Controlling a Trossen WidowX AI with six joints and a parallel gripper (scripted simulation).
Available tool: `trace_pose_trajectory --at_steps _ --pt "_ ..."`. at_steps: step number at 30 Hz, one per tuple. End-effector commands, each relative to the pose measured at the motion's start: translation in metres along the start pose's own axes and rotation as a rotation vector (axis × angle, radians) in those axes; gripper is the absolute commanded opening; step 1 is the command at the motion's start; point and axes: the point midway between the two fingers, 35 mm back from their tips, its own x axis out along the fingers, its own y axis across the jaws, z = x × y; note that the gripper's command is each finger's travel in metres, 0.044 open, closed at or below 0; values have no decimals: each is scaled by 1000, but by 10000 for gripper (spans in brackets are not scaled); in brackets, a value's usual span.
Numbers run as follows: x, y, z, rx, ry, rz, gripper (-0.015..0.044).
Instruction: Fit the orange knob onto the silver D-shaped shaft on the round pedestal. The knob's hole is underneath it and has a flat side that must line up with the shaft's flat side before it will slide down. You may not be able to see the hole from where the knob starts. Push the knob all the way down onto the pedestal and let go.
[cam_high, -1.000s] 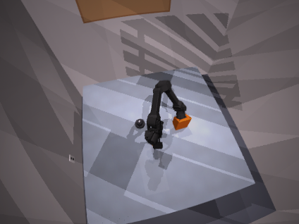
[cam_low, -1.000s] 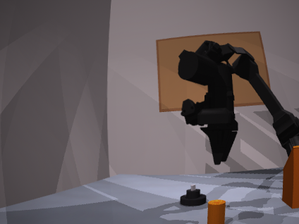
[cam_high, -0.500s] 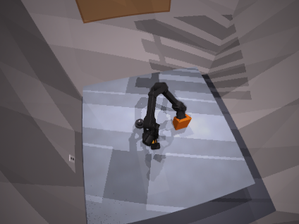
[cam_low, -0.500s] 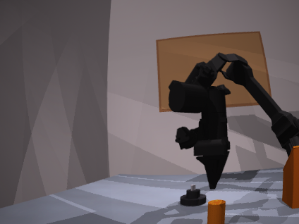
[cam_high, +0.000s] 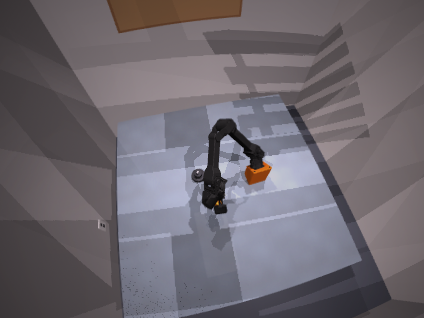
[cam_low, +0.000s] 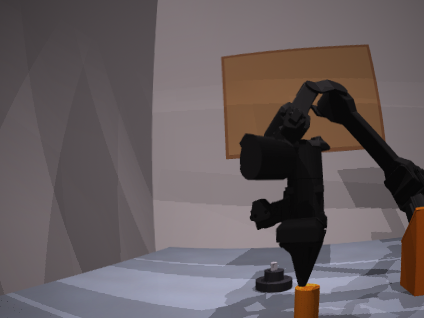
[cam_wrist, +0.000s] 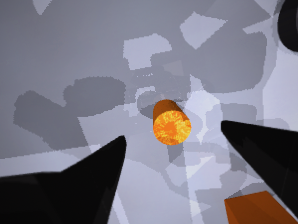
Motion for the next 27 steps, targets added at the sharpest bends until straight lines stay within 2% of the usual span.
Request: trace_pose_trajectory --at_steps 1,27 --pt "9 -2 -2 -11 3 -11 440" --pt "51 -2 -2 -11 2 -13 440"
